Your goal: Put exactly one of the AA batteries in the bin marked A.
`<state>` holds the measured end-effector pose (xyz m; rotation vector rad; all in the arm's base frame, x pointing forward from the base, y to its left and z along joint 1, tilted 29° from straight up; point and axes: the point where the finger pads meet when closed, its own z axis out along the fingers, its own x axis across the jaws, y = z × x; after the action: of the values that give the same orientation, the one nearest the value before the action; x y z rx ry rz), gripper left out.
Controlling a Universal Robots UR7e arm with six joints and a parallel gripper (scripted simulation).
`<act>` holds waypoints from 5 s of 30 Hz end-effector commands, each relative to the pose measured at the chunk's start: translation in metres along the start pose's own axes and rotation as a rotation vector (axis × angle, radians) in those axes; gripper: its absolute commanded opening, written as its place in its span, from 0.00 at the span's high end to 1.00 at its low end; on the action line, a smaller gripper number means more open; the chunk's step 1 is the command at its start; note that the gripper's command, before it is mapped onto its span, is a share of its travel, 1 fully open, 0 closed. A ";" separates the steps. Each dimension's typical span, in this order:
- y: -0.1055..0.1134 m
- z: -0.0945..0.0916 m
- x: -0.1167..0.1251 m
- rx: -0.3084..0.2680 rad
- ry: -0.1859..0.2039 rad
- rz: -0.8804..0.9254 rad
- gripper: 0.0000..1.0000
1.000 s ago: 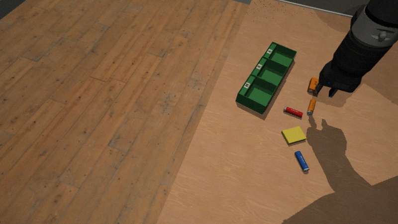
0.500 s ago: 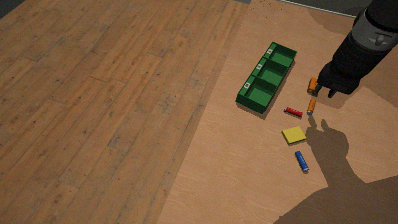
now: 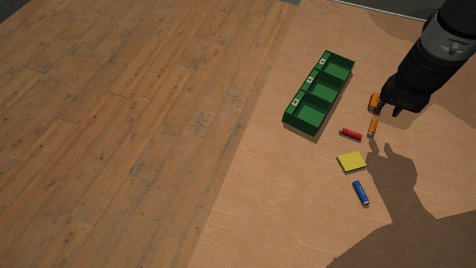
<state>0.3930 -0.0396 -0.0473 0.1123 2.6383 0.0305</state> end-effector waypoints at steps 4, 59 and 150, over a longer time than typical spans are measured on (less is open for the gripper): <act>0.000 0.004 0.000 0.001 -0.001 0.000 0.40; 0.000 0.074 0.000 0.001 -0.001 0.000 0.69; -0.073 0.015 -0.073 0.001 -0.001 0.000 0.69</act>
<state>0.4496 -0.1088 -0.0309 0.1148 2.6288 0.0220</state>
